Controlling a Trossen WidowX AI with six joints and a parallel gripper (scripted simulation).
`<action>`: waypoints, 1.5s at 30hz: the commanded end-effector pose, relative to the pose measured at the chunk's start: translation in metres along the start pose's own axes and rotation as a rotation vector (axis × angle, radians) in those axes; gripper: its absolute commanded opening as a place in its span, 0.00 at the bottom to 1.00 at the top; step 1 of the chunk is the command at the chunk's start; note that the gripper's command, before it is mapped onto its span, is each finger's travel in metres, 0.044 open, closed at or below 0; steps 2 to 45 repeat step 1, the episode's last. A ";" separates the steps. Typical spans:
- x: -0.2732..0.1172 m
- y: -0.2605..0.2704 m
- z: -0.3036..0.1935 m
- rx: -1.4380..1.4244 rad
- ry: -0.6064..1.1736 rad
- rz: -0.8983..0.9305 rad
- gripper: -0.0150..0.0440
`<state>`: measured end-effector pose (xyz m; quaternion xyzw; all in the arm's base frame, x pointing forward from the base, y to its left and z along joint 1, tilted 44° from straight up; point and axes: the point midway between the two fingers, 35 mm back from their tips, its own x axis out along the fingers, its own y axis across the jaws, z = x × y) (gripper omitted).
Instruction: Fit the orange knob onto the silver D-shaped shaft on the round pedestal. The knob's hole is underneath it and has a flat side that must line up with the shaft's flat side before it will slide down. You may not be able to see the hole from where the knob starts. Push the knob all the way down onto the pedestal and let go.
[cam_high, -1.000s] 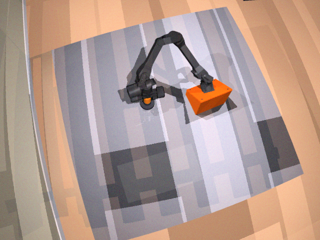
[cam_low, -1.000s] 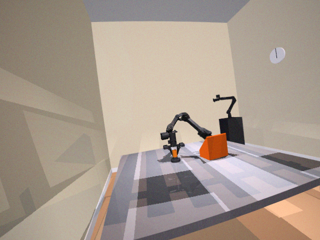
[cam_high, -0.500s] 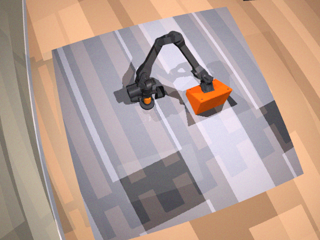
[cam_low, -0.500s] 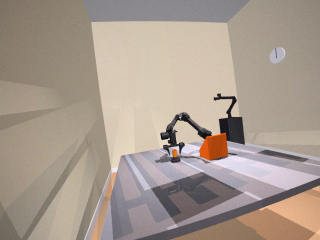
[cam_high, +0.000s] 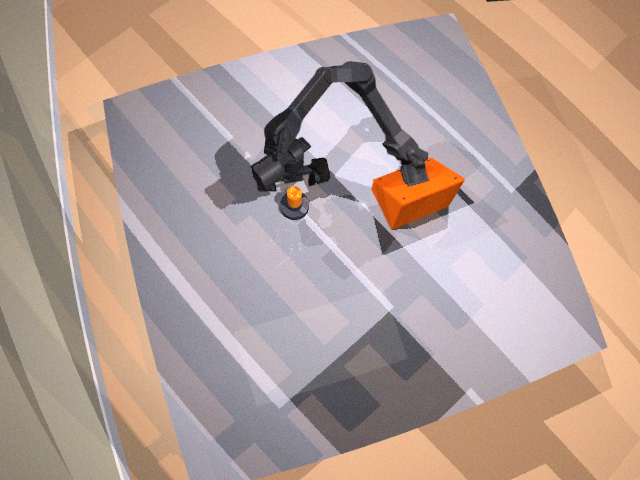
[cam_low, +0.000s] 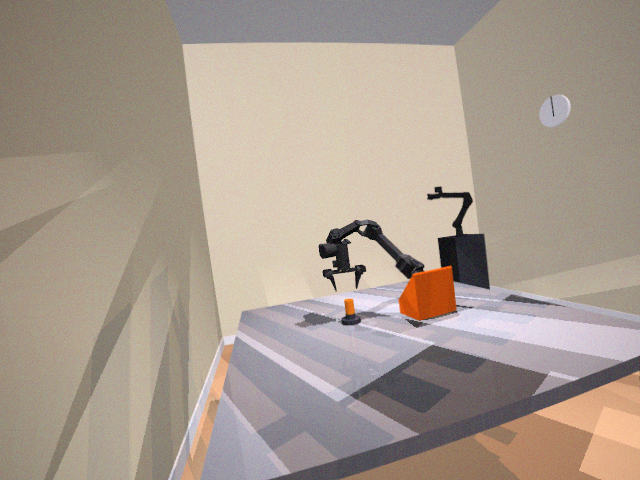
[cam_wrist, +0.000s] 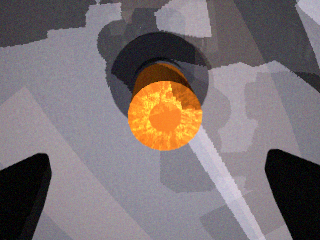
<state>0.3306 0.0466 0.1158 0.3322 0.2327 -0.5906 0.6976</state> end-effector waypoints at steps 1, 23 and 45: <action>-0.001 -0.001 -0.001 0.002 0.001 -0.008 1.00; -0.001 -0.001 -0.001 0.002 0.001 -0.008 1.00; -0.001 -0.001 -0.001 0.002 0.001 -0.008 1.00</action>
